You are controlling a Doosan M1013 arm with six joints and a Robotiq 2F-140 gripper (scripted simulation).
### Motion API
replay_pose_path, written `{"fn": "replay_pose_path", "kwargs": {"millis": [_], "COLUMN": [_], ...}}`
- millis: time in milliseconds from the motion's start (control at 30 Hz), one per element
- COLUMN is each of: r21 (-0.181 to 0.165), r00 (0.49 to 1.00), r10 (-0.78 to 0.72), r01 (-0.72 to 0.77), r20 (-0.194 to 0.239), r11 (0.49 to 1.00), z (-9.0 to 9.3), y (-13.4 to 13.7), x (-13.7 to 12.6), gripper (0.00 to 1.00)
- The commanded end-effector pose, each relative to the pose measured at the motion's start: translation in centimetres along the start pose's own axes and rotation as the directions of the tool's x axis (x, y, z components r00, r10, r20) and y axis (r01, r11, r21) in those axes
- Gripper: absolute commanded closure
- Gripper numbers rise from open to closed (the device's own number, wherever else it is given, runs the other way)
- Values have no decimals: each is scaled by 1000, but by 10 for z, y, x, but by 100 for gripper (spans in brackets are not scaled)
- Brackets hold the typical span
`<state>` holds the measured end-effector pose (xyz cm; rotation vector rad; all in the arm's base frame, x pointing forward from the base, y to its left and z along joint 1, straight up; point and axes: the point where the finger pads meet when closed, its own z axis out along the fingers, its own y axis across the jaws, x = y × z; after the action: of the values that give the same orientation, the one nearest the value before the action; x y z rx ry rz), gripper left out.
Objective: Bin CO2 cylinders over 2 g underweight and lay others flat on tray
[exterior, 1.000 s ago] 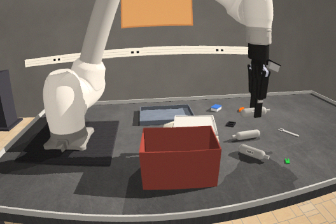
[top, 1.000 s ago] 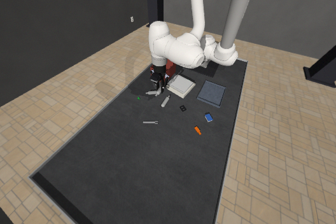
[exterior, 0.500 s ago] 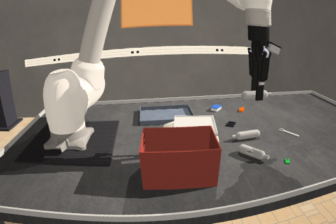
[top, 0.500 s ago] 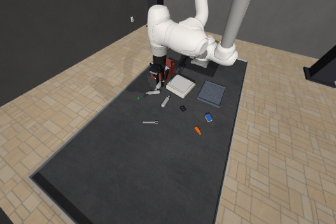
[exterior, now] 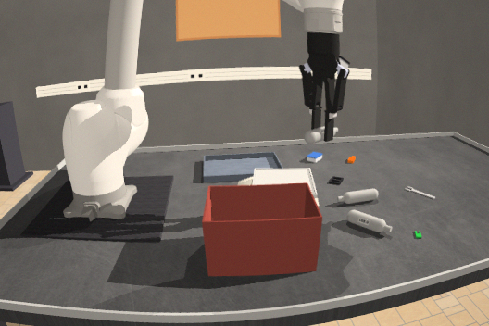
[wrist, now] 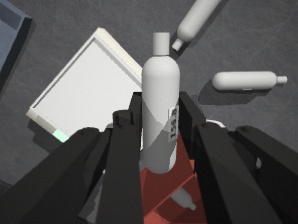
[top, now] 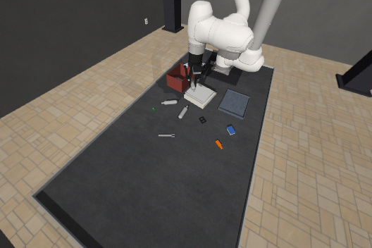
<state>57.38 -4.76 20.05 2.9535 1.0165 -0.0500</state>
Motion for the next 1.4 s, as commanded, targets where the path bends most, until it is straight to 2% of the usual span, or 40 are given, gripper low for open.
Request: {"fn": "replay_pose_path", "kwargs": {"millis": [0, 133, 300, 500, 700, 967, 1033, 1367], "r21": [-5, -10, -19, -19, -19, -19, -19, -19], "r00": [961, 877, 721, 721, 721, 721, 721, 721], "r10": [-275, -479, -692, -692, -692, -692, -692, -692], "r01": [275, 479, 692, 692, 692, 692, 692, 692], "r20": [-17, -13, -28, -28, -28, -28, -28, -28], "r11": [961, 878, 722, 722, 722, 722, 722, 722], "z": [-1, 3, 4, 6, 17, 47, 47, 88], "y": [-48, -73, -75, -75, -76, -76, -76, -76], "x": [-31, -48, -50, -50, -50, -49, -49, -48], "gripper": [90, 90, 90, 90, 90, 90, 90, 90]}}
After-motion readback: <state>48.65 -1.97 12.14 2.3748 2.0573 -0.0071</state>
